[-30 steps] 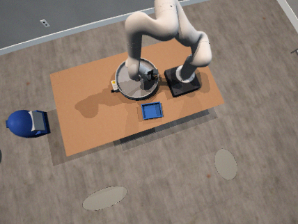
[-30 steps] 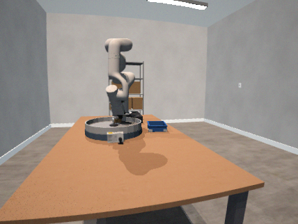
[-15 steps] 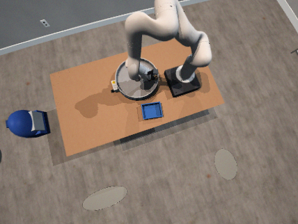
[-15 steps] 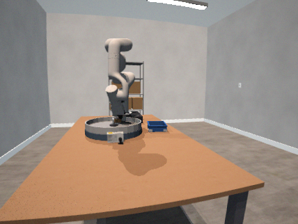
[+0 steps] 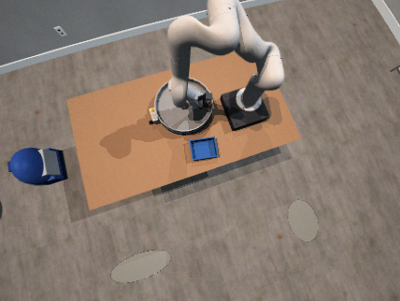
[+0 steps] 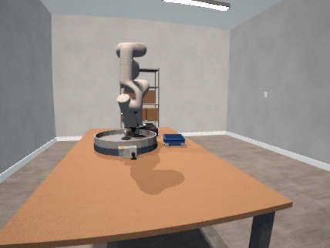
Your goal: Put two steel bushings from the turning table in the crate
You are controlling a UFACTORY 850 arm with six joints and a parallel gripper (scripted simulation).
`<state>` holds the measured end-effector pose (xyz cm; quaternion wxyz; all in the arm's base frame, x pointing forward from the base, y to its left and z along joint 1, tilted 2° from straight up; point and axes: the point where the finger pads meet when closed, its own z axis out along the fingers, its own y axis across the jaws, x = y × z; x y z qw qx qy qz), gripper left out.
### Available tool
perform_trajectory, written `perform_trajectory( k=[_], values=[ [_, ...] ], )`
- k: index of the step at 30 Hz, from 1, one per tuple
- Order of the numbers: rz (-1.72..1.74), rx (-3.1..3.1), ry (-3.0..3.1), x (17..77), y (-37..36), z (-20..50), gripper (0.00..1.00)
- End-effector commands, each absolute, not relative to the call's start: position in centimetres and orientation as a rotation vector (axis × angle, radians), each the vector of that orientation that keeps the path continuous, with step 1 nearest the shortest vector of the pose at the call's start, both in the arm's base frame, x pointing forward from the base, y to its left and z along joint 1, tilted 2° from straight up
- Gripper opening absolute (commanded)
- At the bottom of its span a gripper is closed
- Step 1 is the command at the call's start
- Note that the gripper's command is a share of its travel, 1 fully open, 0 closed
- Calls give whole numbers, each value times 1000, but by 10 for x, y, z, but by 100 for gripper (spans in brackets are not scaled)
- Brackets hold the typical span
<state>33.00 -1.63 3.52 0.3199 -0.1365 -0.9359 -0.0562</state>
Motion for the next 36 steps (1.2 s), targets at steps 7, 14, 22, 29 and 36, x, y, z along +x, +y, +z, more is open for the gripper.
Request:
perform_trajectory(
  k=[7,14,22,29,36],
  values=[
    [-147,-357,-2461,330,-17,36,0],
    [-147,-357,-2461,330,-17,48,0],
    [-147,-357,-2461,329,-17,76,0],
    [-147,-357,-2461,328,-17,100,0],
    [-147,-357,-2461,328,-17,102,0]
  ],
)
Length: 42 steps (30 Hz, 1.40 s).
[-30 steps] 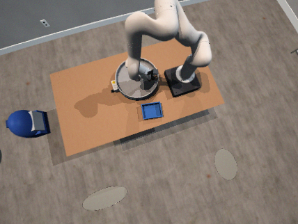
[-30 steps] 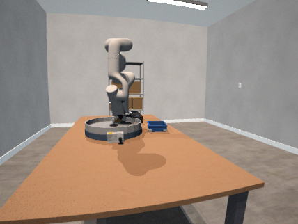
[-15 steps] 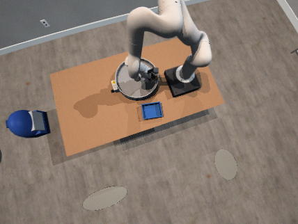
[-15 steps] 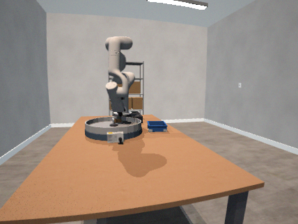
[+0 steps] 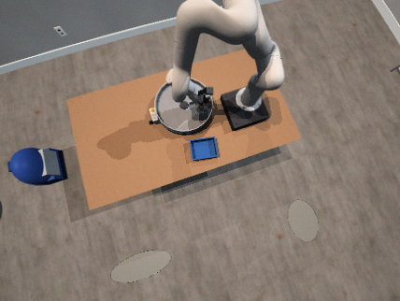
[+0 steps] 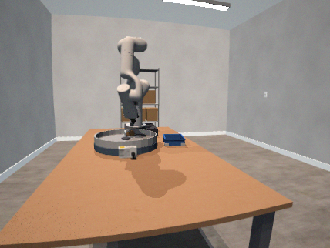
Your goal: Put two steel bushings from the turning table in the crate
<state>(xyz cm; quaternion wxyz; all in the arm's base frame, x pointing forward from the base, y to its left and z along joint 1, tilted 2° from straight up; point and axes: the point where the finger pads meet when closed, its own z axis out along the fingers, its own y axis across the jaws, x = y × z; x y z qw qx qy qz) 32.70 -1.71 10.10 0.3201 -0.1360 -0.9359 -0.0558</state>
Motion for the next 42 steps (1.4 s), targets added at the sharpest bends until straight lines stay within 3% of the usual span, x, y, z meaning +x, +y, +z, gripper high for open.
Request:
perform_trajectory(
  k=[1,20,42],
  values=[
    [-147,-357,-2461,328,-17,102,0],
    [-147,-357,-2461,332,0,102,0],
    [-147,-357,-2461,382,180,105,0]
  ],
)
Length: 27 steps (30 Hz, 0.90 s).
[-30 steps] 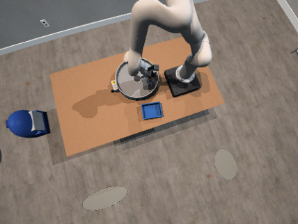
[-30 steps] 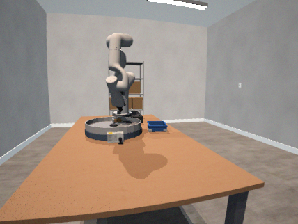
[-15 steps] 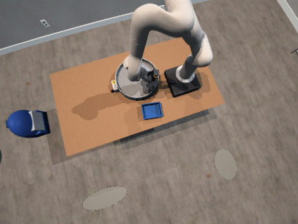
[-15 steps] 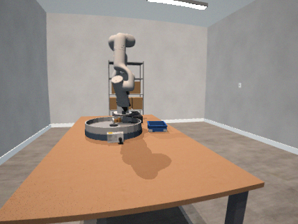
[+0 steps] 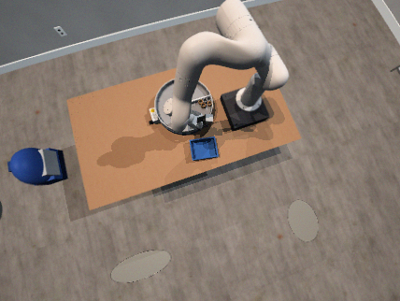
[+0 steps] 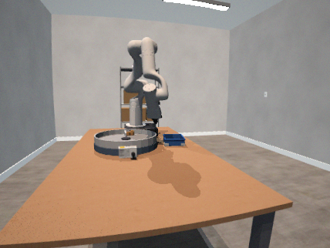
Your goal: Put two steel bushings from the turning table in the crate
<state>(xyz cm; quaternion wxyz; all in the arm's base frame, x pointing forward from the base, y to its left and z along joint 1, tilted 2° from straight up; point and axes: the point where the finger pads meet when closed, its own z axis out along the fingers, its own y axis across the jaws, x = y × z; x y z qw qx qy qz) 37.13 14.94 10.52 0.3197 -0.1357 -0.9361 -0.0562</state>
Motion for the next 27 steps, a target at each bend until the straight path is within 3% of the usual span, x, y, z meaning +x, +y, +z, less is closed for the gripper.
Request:
perform_trajectory(
  k=[1,15,27],
  values=[
    [-147,-357,-2461,384,190,106,0],
    [-147,-357,-2461,409,282,107,0],
    [-147,-357,-2461,413,294,107,0]
  ],
)
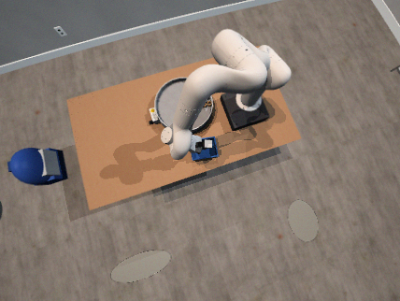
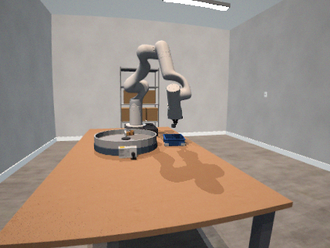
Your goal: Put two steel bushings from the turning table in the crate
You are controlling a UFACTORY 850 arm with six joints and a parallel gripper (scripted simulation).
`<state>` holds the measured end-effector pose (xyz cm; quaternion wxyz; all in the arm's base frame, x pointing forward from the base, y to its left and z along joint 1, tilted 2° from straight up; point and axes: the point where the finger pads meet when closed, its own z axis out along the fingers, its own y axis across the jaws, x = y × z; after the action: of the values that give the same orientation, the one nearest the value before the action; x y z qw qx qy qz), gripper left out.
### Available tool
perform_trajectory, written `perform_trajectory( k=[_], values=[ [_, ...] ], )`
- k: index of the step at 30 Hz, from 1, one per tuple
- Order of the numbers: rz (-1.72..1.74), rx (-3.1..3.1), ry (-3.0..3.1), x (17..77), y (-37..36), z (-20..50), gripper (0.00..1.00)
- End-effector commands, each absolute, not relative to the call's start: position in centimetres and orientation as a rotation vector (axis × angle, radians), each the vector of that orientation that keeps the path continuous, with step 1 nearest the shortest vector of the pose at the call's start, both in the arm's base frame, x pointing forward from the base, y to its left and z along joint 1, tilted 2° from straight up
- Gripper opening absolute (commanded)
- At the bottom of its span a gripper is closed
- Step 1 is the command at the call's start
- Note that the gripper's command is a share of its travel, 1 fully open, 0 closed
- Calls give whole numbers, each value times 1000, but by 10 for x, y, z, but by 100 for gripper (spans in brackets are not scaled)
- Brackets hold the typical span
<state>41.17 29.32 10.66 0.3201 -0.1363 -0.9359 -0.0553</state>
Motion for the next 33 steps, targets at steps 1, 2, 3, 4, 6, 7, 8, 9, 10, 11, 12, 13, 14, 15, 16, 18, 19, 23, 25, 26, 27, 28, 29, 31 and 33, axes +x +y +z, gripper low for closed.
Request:
perform_trajectory(
  k=[1,2,3,4,6,7,8,9,10,11,12,13,14,15,16,18,19,23,25,26,27,28,29,31,33],
  values=[
    [-147,-357,-2461,413,294,107,0],
    [-147,-357,-2461,413,294,107,0],
    [-147,-357,-2461,413,294,107,0],
    [-147,-357,-2461,413,294,107,0],
    [-147,-357,-2461,413,294,107,0],
    [-147,-357,-2461,413,294,107,0],
    [-147,-357,-2461,413,294,107,0],
    [-147,-357,-2461,413,294,107,0],
    [-147,-357,-2461,413,294,107,0],
    [-147,-357,-2461,413,294,106,0],
    [-147,-357,-2461,413,294,104,0],
    [-147,-357,-2461,413,294,101,0],
    [-147,-357,-2461,413,294,101,0],
    [-147,-357,-2461,413,294,101,0],
    [-147,-357,-2461,413,294,97,0],
    [-147,-357,-2461,413,294,87,0],
    [-147,-357,-2461,414,294,81,0],
    [-147,-357,-2461,415,295,58,0],
    [-147,-357,-2461,415,295,50,0],
    [-147,-357,-2461,415,295,47,0],
    [-147,-357,-2461,415,295,46,0],
    [-147,-357,-2461,415,295,44,0],
    [-147,-357,-2461,415,295,44,0],
    [-147,-357,-2461,415,295,44,0],
    [-147,-357,-2461,415,295,44,0]
  ],
)
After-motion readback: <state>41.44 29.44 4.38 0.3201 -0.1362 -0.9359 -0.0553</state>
